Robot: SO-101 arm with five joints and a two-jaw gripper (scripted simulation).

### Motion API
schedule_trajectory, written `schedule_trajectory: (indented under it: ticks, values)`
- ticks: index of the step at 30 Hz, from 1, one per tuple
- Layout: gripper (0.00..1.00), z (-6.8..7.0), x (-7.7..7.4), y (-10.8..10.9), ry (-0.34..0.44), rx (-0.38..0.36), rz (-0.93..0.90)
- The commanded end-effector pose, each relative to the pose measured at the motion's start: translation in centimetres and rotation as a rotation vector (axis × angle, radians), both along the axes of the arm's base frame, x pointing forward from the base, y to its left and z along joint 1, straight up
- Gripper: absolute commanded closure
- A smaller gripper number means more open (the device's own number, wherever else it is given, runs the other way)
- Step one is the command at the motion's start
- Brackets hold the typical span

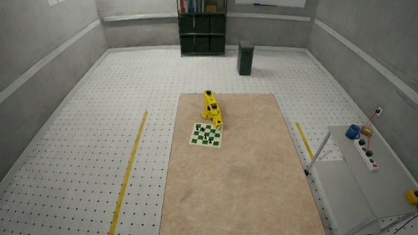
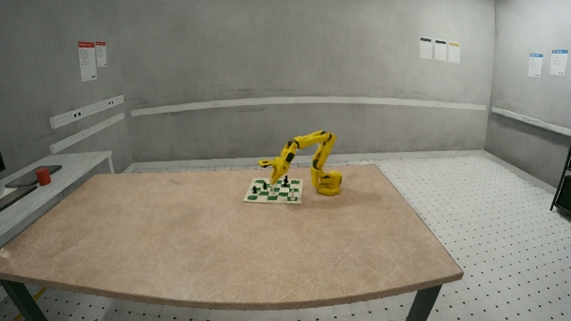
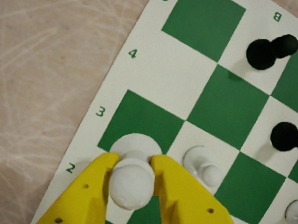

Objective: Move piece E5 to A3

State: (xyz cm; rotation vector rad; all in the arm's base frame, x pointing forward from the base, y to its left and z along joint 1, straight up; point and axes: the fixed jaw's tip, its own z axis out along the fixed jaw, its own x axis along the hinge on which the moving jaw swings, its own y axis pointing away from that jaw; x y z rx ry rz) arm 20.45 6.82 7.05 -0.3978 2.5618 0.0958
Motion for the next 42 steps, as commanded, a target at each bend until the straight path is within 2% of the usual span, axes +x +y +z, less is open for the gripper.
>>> schedule_trajectory:
  ticks: [1,15,27,42]
  values:
    - [1.00,0.2,0.2,0.0,0.006,0.003,-0.008]
    - [1.00,0.1,0.2,0.0,0.006,0.003,-0.008]
    - [1.00,-0.7,0.2,0.0,0.006,0.003,-0.008]
    - [1.00,-2.8,0.2,0.0,0.007,0.003,-0.008]
